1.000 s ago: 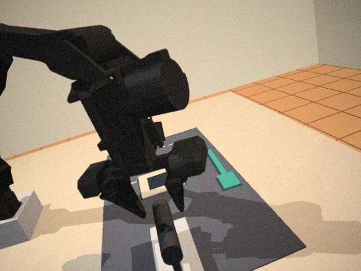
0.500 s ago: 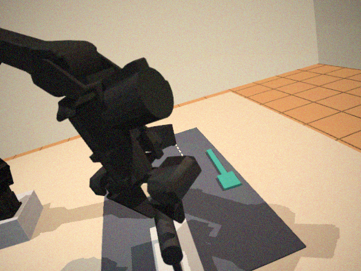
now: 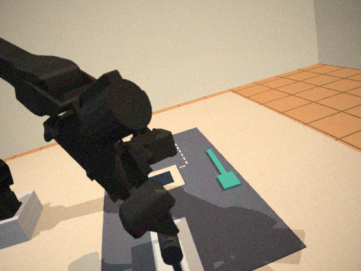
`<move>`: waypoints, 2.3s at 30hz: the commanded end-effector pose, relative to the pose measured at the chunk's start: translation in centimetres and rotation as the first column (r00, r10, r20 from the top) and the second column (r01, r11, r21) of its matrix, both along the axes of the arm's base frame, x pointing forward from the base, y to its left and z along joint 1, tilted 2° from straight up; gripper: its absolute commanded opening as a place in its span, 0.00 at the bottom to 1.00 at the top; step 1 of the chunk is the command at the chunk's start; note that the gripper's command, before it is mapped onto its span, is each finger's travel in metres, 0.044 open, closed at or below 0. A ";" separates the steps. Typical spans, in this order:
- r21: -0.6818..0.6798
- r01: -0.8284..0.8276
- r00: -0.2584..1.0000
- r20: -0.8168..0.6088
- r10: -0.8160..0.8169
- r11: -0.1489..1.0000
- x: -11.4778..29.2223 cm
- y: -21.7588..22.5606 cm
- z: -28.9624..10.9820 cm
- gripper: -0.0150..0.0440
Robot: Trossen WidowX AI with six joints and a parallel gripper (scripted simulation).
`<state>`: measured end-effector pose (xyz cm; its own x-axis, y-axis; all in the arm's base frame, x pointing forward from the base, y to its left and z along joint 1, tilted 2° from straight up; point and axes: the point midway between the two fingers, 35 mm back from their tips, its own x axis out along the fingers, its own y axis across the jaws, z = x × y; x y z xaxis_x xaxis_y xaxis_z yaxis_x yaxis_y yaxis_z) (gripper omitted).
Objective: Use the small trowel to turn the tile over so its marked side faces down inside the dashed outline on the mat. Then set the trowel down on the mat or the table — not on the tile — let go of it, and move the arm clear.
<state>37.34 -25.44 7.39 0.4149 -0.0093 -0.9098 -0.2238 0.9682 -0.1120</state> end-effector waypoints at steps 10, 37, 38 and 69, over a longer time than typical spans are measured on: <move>0.214 0.340 0.926 0.095 -0.366 0.916 -0.6 0.3 -0.3 0.76; 0.679 0.682 0.466 -0.118 -0.877 0.271 -2.6 2.1 -1.7 0.76; 0.691 0.682 0.447 -0.135 -0.884 0.239 -2.7 2.3 -1.8 0.76; 0.762 0.594 0.194 -0.445 -0.874 -0.257 -3.2 3.9 -2.9 0.76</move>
